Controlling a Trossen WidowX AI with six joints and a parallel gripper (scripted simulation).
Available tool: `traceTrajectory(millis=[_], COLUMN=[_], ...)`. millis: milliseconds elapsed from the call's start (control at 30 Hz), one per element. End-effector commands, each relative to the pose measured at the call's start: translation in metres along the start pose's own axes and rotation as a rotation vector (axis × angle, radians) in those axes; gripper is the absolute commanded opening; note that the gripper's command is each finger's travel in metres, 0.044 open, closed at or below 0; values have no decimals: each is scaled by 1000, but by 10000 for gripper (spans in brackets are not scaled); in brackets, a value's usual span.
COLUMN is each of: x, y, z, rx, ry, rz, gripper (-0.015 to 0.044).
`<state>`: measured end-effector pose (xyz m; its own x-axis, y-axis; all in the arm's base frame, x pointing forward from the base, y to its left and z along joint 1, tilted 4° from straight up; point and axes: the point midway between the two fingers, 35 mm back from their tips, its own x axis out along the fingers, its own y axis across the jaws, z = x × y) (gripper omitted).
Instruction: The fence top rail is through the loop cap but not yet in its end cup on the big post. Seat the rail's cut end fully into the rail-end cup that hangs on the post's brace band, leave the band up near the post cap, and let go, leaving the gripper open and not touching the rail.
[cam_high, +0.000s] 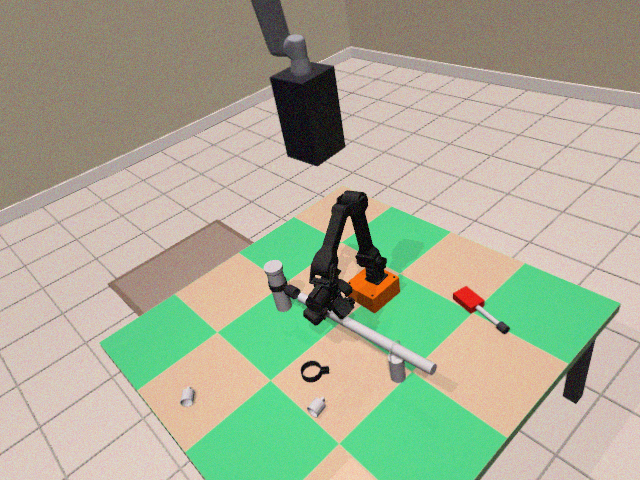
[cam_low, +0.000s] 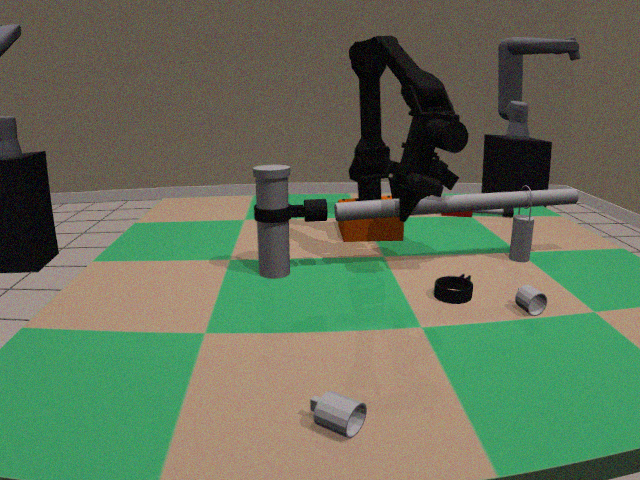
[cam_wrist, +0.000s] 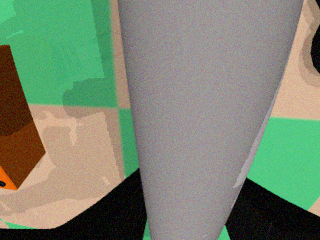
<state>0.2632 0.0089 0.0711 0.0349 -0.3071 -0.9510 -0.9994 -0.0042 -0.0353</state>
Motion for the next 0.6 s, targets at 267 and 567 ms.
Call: traceTrajectory(millis=[267, 567], x=[1, -3], y=[0, -1], z=[0, -2], rx=[-1, -1], ry=[-2, -2], rz=[0, 0], gripper=[0, 0])
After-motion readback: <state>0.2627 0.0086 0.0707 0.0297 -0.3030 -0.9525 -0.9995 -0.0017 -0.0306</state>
